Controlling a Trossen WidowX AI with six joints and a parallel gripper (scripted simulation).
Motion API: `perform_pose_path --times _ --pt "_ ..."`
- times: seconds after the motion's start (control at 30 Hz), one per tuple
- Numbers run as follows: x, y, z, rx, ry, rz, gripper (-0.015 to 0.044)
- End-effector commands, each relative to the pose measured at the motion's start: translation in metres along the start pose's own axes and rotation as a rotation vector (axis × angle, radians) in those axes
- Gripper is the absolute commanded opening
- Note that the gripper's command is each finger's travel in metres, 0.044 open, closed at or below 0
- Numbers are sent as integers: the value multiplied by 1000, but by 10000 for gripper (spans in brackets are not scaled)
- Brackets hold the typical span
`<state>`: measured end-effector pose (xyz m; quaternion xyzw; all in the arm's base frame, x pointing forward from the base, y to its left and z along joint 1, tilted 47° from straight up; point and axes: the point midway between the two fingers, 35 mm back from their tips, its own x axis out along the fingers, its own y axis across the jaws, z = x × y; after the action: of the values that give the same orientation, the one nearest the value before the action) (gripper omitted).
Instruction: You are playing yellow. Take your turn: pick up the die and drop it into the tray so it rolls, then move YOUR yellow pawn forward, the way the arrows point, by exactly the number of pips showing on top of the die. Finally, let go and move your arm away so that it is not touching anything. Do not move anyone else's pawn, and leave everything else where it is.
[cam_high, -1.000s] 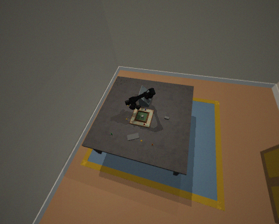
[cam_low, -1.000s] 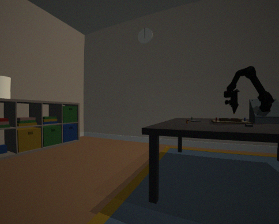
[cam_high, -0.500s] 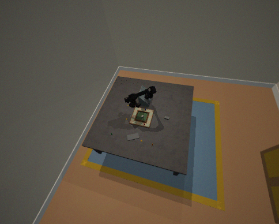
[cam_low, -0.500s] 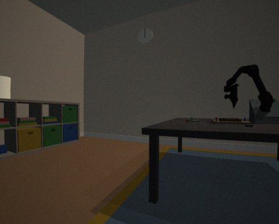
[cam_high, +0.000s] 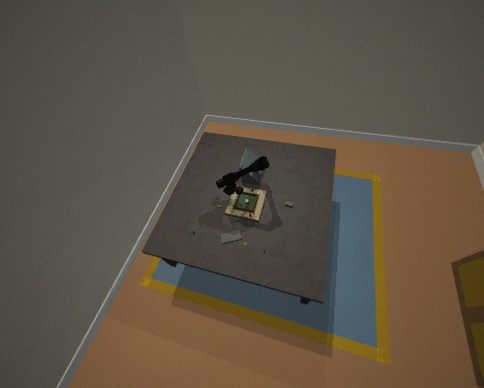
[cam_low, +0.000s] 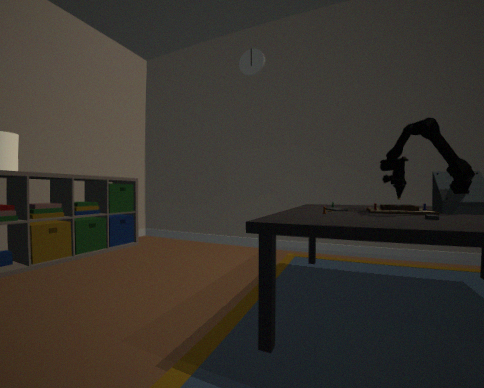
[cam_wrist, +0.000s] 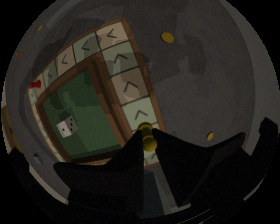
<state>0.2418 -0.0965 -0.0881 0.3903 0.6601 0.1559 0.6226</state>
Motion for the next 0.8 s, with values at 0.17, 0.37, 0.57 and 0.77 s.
perform_pose_path --times 0.17,0.37,0.57,0.77 --pt "34 1 0 6 0 6 0" --pt "37 1 0 6 0 7 0" --pt "45 1 0 6 0 7 0" --pt "54 1 0 6 0 7 0"
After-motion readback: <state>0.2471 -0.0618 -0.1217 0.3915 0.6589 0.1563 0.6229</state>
